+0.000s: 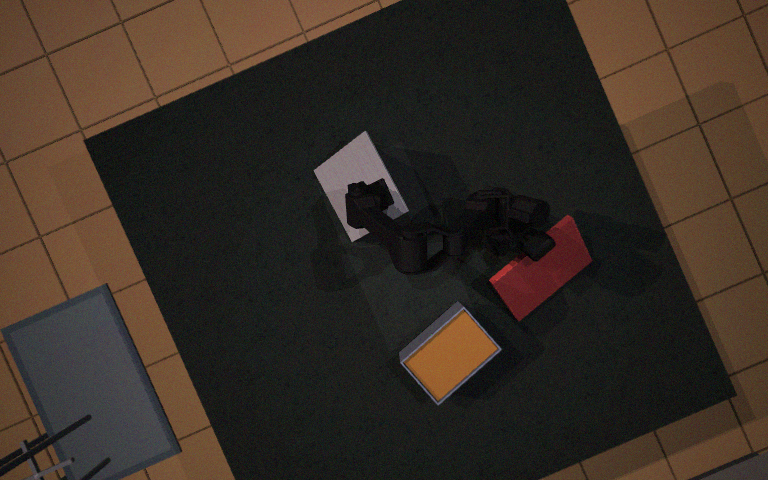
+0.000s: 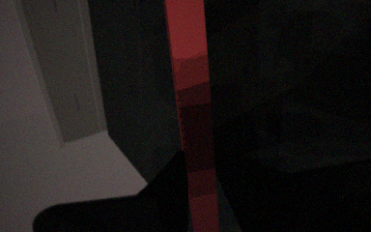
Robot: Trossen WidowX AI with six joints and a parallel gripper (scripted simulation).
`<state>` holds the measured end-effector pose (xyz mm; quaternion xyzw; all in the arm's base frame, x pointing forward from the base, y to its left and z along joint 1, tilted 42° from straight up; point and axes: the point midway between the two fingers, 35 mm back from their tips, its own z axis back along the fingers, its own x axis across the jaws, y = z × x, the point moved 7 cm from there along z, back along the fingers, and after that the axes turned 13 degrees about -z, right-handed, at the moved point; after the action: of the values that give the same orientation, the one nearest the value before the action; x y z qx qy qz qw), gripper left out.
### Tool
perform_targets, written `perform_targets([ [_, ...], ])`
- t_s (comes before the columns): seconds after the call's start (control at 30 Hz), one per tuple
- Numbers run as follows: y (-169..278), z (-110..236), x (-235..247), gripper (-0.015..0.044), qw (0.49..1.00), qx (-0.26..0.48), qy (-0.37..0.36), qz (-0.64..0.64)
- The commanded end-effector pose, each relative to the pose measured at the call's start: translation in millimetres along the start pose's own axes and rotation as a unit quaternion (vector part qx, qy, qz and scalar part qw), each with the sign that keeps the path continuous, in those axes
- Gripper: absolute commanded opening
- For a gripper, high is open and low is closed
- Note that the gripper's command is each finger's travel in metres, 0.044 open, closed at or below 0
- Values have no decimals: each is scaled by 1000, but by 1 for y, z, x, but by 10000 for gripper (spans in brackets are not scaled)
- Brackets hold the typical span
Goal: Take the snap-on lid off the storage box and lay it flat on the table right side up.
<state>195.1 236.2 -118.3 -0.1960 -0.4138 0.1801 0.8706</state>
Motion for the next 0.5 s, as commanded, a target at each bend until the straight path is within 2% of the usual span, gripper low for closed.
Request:
perform_targets([
  [0.0,-5,-6,-9,0,1000,-4,11,7],
  [0.47,-7,-13,-17,0,1000,-5,11,7],
])
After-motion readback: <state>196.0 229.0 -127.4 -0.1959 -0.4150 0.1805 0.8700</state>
